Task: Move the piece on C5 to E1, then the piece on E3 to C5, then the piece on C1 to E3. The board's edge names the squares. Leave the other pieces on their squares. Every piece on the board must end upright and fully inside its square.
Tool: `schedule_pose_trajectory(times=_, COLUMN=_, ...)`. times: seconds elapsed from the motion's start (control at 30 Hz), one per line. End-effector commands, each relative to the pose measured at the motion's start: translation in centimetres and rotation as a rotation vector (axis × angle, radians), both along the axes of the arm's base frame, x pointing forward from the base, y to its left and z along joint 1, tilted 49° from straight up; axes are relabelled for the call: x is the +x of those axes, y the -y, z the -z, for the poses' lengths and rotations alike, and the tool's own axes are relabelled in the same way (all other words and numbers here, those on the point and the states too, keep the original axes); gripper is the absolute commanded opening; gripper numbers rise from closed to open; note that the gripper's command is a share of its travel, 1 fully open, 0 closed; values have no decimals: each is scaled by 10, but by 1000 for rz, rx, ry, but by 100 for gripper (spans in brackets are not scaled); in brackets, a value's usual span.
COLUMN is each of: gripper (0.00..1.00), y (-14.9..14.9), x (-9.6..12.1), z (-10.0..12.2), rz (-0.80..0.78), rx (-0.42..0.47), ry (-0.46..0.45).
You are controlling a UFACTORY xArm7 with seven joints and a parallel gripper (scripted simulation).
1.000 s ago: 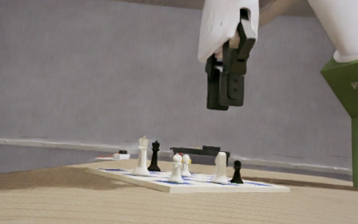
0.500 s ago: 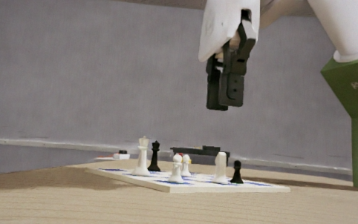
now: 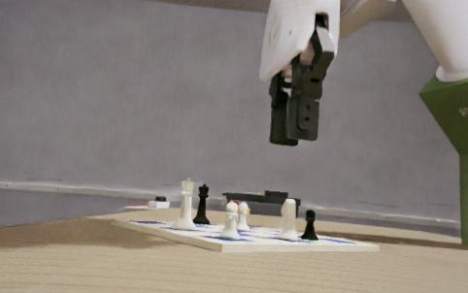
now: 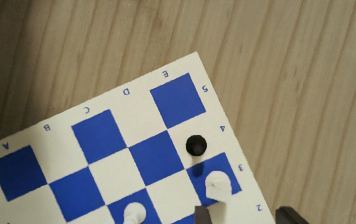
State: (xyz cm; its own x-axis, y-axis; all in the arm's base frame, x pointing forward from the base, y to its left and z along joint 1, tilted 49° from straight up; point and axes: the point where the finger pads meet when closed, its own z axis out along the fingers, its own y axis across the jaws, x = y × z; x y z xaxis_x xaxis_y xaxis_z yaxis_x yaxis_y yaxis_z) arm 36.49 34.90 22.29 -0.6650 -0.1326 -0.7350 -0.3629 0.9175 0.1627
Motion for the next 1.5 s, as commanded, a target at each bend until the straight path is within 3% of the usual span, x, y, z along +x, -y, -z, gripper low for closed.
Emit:
schedule_pose_trajectory(times=0.0, gripper=41, y=-1, x=1, z=0, rz=-1, rx=2, ry=2)
schedule_pose_trajectory(times=1.47, gripper=41, y=-19, x=32, z=33, rz=-1, rx=2, ry=3)
